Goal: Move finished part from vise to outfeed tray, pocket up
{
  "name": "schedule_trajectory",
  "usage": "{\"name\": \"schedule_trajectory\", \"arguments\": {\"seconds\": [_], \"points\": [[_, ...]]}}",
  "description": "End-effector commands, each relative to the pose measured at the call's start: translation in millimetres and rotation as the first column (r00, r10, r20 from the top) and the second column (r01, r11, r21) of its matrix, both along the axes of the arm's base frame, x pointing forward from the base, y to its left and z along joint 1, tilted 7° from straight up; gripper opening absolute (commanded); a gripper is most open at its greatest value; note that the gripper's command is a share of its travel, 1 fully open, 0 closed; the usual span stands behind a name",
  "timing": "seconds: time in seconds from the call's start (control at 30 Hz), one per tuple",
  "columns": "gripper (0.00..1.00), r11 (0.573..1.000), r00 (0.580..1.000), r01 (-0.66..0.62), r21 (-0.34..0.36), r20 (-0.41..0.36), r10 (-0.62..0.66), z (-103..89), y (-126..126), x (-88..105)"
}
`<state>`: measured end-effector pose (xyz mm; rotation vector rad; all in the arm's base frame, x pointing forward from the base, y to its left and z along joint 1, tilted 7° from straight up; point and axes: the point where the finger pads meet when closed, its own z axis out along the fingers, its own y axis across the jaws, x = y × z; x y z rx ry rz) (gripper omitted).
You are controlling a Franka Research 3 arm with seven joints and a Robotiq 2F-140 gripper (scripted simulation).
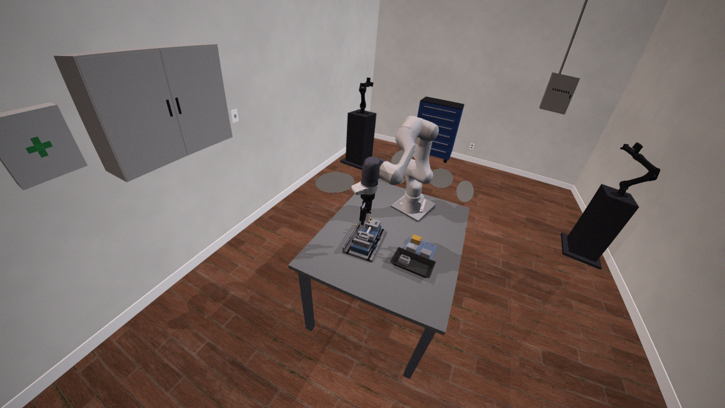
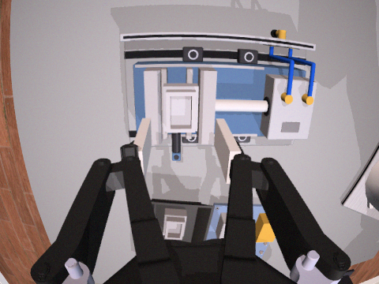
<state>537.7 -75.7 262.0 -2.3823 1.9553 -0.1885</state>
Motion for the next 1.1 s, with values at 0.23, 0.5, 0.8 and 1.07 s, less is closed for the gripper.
{"name": "schedule_trajectory", "arguments": {"seconds": [0.23, 0.5, 0.8, 1.07], "points": [[0.40, 1.000, 1.000, -0.004, 0.002, 0.004, 0.004, 0.3, 0.7, 0.6], [0.40, 1.000, 1.000, -0.005, 0.003, 0.003, 0.005, -0.2, 0.7, 0.7], [0.40, 1.000, 1.000, -0.011, 0.010, 0.001, 0.011, -3.5, 0.8, 1.0], [0.40, 1.000, 1.000, -0.013, 0.012, 0.000, 0.013, -14.0, 1.1, 2.2]]}}
